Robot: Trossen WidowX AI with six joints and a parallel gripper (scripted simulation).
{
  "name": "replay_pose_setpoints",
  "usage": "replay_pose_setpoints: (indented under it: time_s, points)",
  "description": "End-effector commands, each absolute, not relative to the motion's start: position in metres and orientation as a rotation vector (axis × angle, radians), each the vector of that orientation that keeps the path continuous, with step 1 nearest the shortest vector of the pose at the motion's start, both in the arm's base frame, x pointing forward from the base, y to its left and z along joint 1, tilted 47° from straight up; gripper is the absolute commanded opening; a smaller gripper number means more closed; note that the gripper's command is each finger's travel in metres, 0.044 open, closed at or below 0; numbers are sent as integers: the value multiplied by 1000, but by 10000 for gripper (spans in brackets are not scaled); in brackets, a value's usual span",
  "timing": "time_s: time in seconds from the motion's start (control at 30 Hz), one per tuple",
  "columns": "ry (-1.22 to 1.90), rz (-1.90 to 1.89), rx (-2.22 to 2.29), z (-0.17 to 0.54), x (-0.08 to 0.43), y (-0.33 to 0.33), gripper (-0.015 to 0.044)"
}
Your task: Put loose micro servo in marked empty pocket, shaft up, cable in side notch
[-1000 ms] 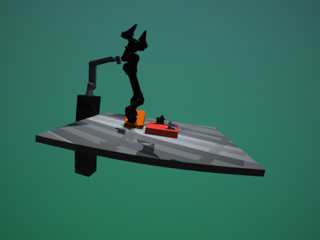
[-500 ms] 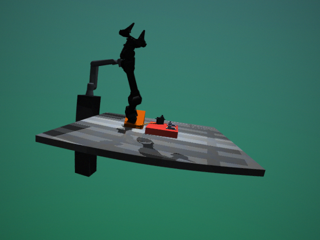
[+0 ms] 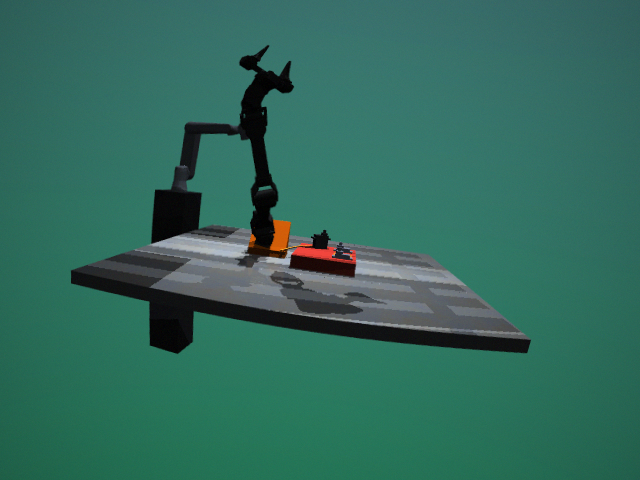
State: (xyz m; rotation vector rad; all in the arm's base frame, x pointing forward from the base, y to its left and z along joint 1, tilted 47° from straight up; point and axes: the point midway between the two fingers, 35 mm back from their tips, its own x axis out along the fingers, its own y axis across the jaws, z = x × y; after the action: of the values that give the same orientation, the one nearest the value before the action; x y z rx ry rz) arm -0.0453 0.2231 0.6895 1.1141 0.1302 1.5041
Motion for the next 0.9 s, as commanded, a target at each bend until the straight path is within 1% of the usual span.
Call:
replay_pose_setpoints:
  time_s: [0.0, 0.43, 0.87]
  points:
    - [122, 1490, 1045, 678, -49, 240, 440]
    - [133, 1412, 782, 623, -51, 306, 440]
    - [175, 1309, 552, 562, -33, 360, 440]
